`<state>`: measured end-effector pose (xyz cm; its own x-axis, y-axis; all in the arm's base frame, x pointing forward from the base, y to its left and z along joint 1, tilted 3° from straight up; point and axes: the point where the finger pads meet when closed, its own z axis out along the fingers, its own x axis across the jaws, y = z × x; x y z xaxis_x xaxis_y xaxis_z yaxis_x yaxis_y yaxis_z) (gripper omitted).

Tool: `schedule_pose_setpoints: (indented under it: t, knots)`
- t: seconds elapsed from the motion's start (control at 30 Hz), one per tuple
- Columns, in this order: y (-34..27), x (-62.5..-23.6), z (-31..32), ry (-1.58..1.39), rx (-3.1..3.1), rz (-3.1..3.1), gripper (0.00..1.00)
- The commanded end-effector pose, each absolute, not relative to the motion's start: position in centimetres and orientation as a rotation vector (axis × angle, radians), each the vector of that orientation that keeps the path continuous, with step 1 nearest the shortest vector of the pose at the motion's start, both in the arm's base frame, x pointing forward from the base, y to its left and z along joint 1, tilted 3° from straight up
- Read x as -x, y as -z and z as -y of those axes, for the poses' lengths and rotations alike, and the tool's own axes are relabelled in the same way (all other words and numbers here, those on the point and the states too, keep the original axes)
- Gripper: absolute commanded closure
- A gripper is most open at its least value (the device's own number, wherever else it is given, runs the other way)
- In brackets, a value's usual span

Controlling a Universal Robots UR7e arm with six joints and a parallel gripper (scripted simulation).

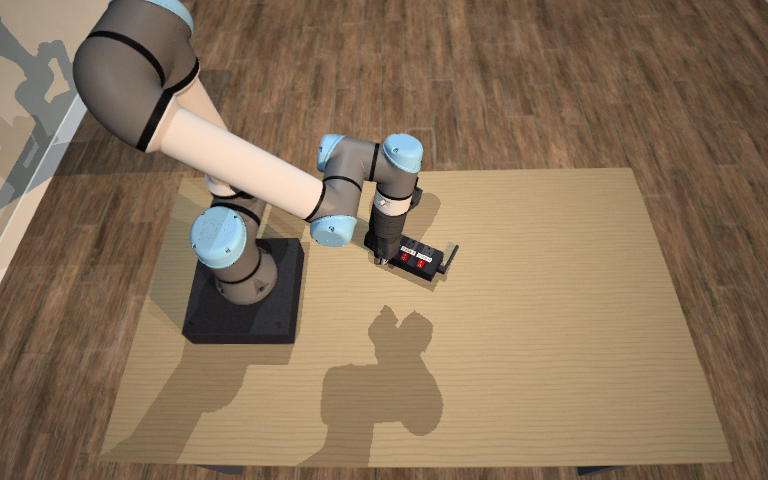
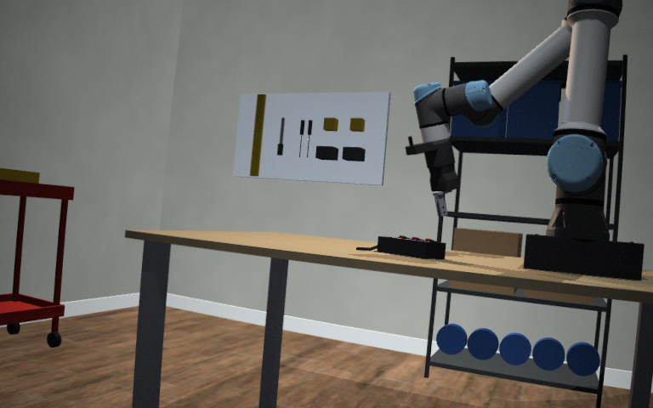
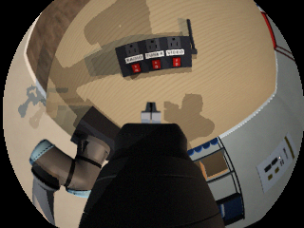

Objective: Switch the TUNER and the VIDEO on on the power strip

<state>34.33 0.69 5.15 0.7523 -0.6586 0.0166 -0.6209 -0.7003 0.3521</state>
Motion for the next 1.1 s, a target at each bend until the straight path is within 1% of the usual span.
schedule_pose_setpoints:
  t: [0.0, 0.57, 0.6, 1.07]
  knots:
    - [-5.28, -34.55, -0.71, 0.152, -2.616, 0.989, 1.0]
    - [-5.28, -34.55, -0.71, 0.152, -2.616, 0.989, 1.0]
    - [-5.28, -34.55, -0.71, 0.152, -2.616, 0.989, 0.0]
    - [-5.28, -34.55, -0.71, 0.152, -2.616, 0.989, 0.0]
